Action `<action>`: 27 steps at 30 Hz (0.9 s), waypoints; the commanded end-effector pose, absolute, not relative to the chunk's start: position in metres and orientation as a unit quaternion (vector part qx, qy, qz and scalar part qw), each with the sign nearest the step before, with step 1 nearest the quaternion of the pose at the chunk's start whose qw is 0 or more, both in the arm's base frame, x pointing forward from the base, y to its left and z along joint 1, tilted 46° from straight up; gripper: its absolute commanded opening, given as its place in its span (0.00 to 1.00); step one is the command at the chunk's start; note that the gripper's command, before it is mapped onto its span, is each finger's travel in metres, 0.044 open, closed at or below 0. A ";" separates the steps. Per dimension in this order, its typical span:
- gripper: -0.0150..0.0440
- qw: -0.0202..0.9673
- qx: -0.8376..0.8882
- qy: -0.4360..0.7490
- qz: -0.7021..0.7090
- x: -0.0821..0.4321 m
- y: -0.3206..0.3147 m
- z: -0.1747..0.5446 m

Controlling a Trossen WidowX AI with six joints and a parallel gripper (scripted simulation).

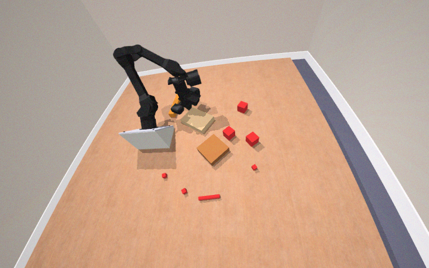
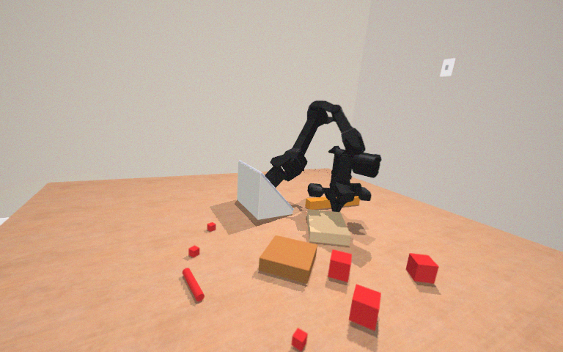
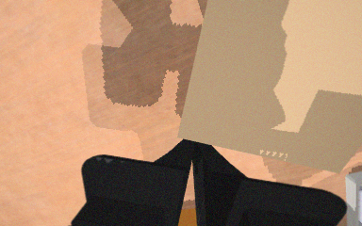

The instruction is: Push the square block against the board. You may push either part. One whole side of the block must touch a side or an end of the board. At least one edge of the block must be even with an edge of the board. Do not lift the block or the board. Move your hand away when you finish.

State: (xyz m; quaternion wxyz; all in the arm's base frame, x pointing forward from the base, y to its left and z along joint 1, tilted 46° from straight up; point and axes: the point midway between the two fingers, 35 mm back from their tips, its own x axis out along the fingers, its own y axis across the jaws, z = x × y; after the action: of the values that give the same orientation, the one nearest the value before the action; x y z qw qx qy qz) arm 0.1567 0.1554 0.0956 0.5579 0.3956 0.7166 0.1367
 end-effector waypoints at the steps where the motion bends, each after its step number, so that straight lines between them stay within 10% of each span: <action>1: 0.25 0.560 0.394 0.716 0.136 0.161 0.154 0.093; 27: 0.25 0.560 0.394 0.716 0.136 0.187 0.148 0.085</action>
State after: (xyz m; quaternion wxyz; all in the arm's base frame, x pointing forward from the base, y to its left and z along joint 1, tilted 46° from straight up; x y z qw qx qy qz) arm 0.1831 0.1488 0.0869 0.5588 0.3957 0.7158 0.1370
